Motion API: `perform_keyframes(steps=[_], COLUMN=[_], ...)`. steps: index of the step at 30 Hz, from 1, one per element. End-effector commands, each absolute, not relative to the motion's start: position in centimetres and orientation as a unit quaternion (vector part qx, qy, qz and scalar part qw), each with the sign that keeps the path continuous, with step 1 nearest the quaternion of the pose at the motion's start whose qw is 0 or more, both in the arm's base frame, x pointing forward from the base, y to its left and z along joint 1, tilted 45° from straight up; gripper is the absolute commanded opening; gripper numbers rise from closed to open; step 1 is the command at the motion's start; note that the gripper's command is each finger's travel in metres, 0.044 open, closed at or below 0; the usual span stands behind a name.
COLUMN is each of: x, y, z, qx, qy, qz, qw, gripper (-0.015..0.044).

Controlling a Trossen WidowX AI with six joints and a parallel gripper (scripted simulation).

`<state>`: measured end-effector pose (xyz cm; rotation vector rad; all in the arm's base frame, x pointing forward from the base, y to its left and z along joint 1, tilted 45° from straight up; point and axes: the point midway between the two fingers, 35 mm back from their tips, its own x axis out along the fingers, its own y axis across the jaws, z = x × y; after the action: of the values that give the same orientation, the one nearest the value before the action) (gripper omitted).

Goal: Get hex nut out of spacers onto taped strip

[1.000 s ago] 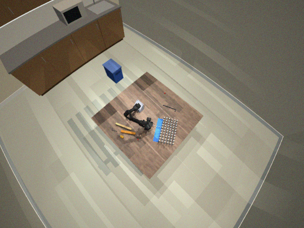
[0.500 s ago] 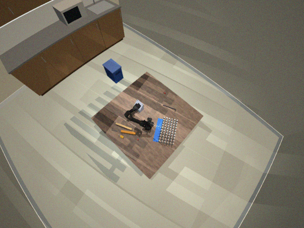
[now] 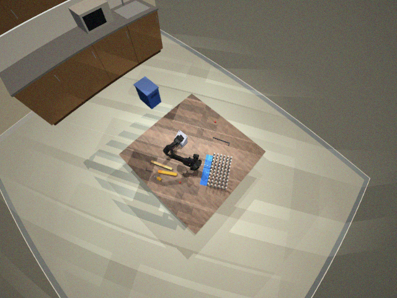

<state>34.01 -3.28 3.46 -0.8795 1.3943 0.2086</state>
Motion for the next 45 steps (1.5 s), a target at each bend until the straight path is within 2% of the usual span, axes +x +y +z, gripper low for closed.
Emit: perform_keyframes(steps=[1, 45], x=[34.5, 36.9], y=[-3.0, -1.5], z=[3.4, 2.4], qx=[-0.391, -0.391], qy=[0.618, 0.617], qz=[0.091, 0.091], qw=[0.676, 0.676], gripper=[0.0, 0.0])
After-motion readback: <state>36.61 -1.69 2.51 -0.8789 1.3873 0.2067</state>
